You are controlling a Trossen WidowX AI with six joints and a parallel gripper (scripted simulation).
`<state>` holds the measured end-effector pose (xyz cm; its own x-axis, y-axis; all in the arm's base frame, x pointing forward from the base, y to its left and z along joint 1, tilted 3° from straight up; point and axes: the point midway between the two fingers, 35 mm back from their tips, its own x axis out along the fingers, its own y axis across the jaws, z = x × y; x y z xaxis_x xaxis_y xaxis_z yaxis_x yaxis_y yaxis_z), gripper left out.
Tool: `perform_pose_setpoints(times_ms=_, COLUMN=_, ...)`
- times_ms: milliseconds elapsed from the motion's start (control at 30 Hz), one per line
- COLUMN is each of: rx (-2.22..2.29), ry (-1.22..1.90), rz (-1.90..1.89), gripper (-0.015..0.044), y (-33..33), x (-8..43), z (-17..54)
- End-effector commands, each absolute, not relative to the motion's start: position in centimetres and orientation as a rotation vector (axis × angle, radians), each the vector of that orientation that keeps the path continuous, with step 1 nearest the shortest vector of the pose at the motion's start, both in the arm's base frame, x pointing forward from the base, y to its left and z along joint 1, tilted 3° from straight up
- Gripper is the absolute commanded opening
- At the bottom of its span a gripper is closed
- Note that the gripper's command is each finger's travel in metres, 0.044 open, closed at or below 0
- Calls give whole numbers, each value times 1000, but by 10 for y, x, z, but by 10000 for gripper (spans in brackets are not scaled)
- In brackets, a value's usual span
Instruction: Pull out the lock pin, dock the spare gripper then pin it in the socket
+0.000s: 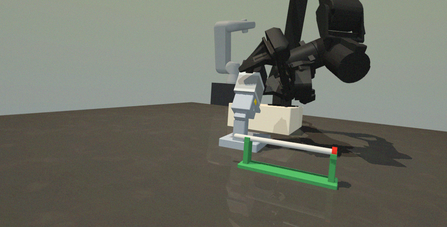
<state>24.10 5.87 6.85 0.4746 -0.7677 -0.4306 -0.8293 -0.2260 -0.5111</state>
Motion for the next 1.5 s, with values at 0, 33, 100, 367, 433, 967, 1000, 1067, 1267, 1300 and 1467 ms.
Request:
perform_pose_setpoints(times_ms=0, rx=-2019, ry=1320, rz=113, gripper=440, y=58, x=236, z=76)
perform_pose_setpoints(times_ms=33, rx=-2020, ry=1320, rz=113, gripper=440, y=57, x=235, z=78)
perform_pose_setpoints(times_ms=100, rx=-2022, ry=1320, rz=112, gripper=440, y=57, x=233, z=82)
perform_pose_setpoints(times_ms=367, rx=-2031, ry=1319, rz=110, gripper=440, y=55, x=225, z=96)
perform_pose_setpoints(times_ms=433, rx=-2034, ry=1320, rz=109, gripper=440, y=54, x=223, z=100)
perform_pose_setpoints(times_ms=967, rx=-2057, ry=1322, rz=106, gripper=440, y=49, x=207, z=128)
perform_pose_setpoints(times_ms=1000, rx=-2058, ry=1322, rz=106, gripper=440, y=49, x=206, z=129)
perform_pose_setpoints(times_ms=1067, rx=-2060, ry=1322, rz=106, gripper=440, y=48, x=205, z=132)
perform_pose_setpoints(times_ms=1267, rx=-2070, ry=1325, rz=106, gripper=440, y=48, x=207, z=143)
perform_pose_setpoints(times_ms=1300, rx=-2072, ry=1326, rz=107, gripper=440, y=48, x=207, z=145)
perform_pose_setpoints(times_ms=1467, rx=-2078, ry=1331, rz=108, gripper=440, y=47, x=208, z=154)
